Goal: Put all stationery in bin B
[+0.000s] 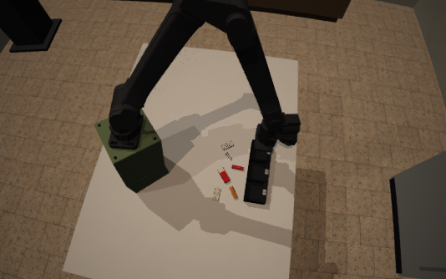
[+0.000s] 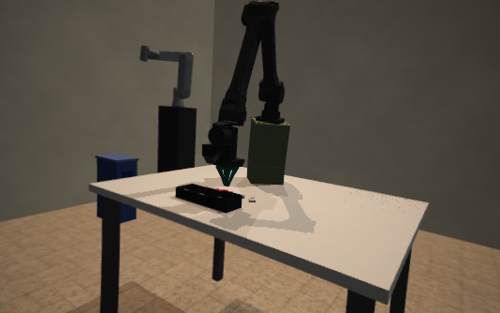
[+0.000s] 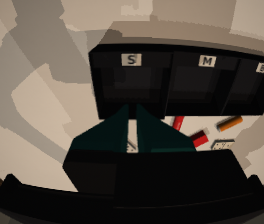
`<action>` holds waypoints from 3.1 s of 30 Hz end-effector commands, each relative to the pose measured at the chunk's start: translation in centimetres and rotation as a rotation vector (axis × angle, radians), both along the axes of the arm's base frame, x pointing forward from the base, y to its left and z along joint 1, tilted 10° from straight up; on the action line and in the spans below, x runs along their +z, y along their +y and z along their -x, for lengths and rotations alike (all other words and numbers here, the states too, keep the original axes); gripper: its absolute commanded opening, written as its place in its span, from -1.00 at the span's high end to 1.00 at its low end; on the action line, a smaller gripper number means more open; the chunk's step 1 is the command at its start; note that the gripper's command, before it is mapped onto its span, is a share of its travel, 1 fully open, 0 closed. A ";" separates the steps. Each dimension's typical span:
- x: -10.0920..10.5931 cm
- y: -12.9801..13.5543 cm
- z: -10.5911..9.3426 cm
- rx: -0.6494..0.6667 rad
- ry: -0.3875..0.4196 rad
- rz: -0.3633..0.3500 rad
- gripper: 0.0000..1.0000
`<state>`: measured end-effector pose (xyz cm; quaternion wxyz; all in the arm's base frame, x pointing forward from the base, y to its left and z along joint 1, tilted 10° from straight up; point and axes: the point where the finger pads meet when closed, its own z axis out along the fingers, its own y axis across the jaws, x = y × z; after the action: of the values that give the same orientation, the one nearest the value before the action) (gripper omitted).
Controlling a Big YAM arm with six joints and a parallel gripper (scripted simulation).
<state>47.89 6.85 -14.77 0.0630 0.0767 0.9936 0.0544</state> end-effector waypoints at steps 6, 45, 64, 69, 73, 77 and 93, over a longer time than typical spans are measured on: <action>2.1 0.3 -2.6 -0.010 -0.047 -0.004 0.85; -4.1 1.1 -3.7 -0.006 -0.060 -0.005 0.85; -4.2 1.3 -3.3 -0.004 -0.055 -0.005 0.85; -4.2 1.3 -3.3 -0.004 -0.055 -0.005 0.85; -4.2 1.3 -3.3 -0.004 -0.055 -0.005 0.85; -4.2 1.3 -3.3 -0.004 -0.055 -0.005 0.85; -2.7 0.5 -2.0 -0.005 -0.028 0.000 0.85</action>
<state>50.03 7.60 -18.79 0.0759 0.0769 0.9925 0.0573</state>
